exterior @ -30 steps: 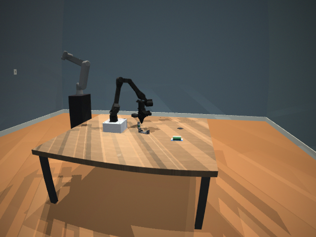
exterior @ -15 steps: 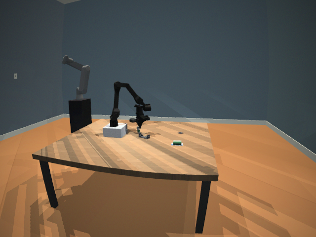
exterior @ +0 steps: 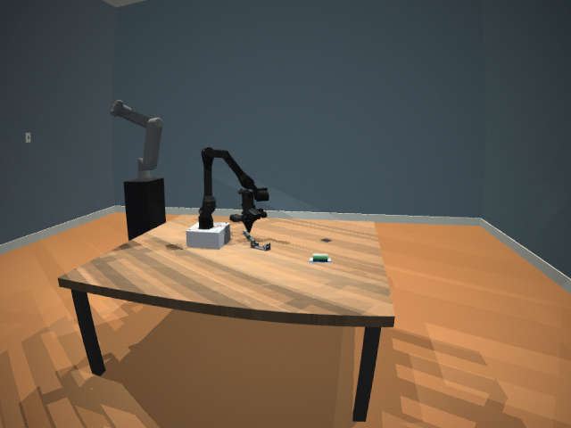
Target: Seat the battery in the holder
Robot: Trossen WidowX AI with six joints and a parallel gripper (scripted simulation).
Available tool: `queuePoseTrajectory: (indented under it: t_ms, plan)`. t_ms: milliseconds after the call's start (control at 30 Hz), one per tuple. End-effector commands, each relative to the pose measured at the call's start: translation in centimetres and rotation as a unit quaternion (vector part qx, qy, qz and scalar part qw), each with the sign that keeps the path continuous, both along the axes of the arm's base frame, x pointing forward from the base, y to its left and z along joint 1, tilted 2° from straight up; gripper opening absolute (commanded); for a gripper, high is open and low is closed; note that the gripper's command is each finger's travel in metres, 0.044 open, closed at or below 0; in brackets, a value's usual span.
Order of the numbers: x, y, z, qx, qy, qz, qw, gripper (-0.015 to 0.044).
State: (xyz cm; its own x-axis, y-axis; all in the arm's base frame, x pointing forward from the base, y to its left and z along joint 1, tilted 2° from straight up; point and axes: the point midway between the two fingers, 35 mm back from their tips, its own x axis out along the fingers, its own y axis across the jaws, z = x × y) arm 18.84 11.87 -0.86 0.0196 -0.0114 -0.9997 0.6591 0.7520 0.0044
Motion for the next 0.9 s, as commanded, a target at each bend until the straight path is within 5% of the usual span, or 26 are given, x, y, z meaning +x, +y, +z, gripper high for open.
queuePoseTrajectory:
  t_ms: [0, 367, 667, 867]
  plan:
    - [-0.6, -0.8, -0.2, -0.005, 0.003, 0.001, 1.000, 0.0000]
    - [-0.7, -0.7, -0.1, -0.003, 0.004, -0.002, 1.000, 0.0000]
    - [-0.7, -0.6, 7.2, -0.005, 0.003, 0.001, 1.000, 0.0000]
    - [-0.8, -0.6, 7.8, -0.005, 0.003, 0.001, 1.000, 0.0000]
